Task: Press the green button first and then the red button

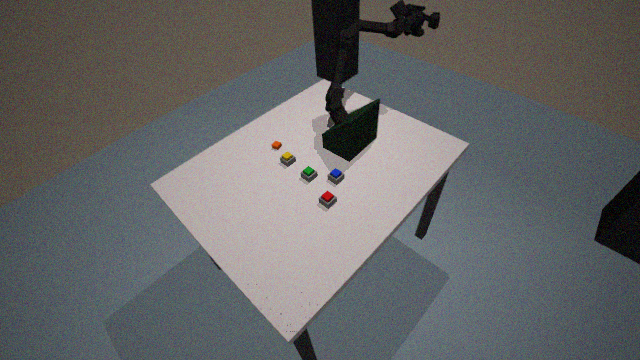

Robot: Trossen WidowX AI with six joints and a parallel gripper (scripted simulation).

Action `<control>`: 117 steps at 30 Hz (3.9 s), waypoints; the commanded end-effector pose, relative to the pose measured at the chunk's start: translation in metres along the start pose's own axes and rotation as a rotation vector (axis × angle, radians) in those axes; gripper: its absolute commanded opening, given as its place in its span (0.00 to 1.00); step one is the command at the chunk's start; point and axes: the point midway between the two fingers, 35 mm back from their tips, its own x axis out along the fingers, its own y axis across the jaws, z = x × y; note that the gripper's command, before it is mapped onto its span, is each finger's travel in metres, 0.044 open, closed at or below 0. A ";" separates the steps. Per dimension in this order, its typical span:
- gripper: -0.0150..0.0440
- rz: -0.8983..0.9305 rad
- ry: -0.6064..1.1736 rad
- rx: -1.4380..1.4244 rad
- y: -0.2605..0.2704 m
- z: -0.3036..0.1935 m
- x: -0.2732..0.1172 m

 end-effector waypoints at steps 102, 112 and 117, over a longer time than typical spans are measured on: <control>0.29 0.046 4.562 0.334 0.159 0.192 -0.908; 0.29 0.046 4.562 0.334 0.159 0.193 -0.908; 0.29 0.046 4.561 0.334 0.160 0.201 -0.909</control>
